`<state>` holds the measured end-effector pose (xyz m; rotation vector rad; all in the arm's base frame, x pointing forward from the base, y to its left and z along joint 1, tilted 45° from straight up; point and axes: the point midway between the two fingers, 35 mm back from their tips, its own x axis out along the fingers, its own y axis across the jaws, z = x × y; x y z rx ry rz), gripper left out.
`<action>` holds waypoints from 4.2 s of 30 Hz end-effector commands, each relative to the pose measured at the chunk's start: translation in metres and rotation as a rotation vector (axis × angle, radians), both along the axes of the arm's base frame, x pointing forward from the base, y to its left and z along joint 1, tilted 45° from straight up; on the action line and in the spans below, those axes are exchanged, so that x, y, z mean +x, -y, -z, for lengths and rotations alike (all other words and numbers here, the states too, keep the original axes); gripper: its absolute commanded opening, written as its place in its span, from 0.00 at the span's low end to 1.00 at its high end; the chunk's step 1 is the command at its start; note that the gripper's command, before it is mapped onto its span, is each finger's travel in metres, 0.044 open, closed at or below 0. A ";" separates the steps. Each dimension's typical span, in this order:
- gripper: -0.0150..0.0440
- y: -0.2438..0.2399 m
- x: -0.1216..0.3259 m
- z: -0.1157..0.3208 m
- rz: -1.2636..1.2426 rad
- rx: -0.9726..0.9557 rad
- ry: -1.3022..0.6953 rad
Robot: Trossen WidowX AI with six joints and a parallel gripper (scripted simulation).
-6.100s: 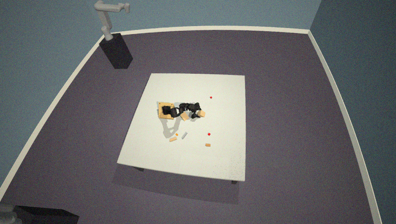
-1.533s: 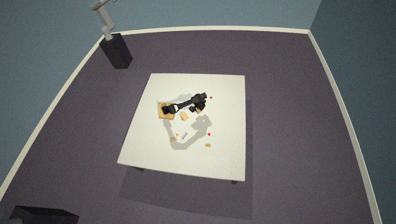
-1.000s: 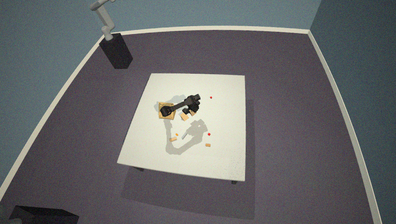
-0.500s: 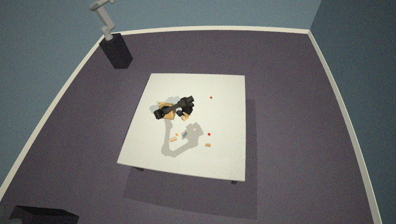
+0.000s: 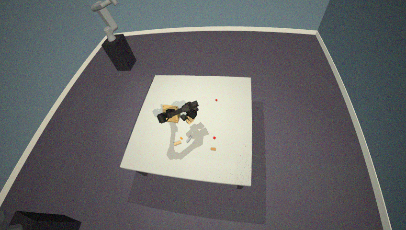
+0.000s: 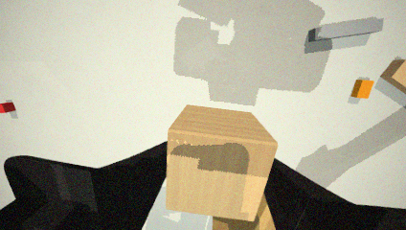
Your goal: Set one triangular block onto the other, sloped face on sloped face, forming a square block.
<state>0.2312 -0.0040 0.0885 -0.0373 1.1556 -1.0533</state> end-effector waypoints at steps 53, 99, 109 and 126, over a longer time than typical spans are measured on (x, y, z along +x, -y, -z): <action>0.25 0.034 -0.025 0.056 -0.003 -0.022 -0.007; 0.25 0.043 -0.031 0.070 -0.004 -0.023 -0.008; 0.25 0.043 -0.031 0.070 -0.006 -0.023 -0.009; 0.25 0.044 -0.031 0.071 -0.008 -0.022 -0.009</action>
